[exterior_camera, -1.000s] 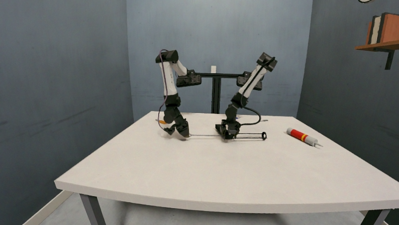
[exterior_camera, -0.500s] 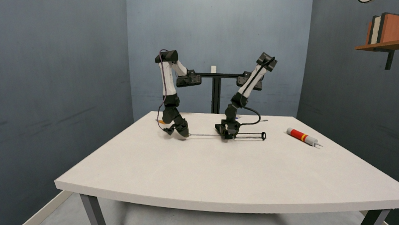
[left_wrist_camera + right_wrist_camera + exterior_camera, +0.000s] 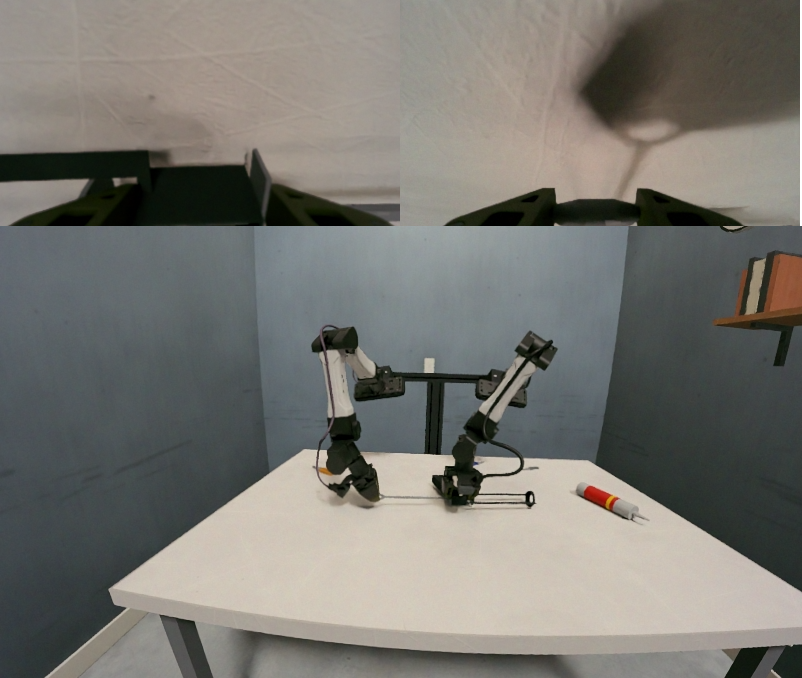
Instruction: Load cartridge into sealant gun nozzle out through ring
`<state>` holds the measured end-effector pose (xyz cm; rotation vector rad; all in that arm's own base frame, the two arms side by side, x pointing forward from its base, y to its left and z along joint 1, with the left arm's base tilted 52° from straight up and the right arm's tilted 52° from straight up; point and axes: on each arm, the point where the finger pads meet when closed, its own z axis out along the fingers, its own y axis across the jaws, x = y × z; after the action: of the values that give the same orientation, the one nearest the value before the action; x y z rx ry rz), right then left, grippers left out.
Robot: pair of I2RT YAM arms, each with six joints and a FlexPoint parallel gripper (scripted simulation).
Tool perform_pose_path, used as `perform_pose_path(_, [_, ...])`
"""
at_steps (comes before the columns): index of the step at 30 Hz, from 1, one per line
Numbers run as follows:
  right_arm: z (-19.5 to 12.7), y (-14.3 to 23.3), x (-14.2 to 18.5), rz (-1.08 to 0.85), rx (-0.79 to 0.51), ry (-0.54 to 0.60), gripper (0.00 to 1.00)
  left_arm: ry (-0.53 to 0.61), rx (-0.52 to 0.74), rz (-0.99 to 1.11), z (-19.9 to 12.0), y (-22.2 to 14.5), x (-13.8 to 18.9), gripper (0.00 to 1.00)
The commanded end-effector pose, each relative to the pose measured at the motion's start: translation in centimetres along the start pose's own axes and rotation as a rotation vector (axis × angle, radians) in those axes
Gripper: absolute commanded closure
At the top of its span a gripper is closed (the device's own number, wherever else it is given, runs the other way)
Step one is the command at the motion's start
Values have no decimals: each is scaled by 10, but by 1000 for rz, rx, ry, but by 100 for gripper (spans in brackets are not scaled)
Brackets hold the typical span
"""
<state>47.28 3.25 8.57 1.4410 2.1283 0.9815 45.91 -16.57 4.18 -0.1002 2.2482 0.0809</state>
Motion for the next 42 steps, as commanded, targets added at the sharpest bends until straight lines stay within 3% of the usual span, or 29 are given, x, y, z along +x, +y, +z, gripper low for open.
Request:
perform_pose_path(1, [-19, 4, -45, 20, -2, -132, 100, -3, -102, -16, 8, 33, -3, 97])
perform_pose_path(24, [-21, 2, -44, 30, -2, -132, 100, -3, -102, -16, 8, 33, -3, 97])
perform_pose_path(25, [-11, 3, -24, 32, 0, -73, 100, -11, -99, -14, 10, 31, -6, 97])
perform_pose_path(42, [13, -5, -35, 23, 14, -77, 100, -23, -62, -24, 21, 25, -10, 97])
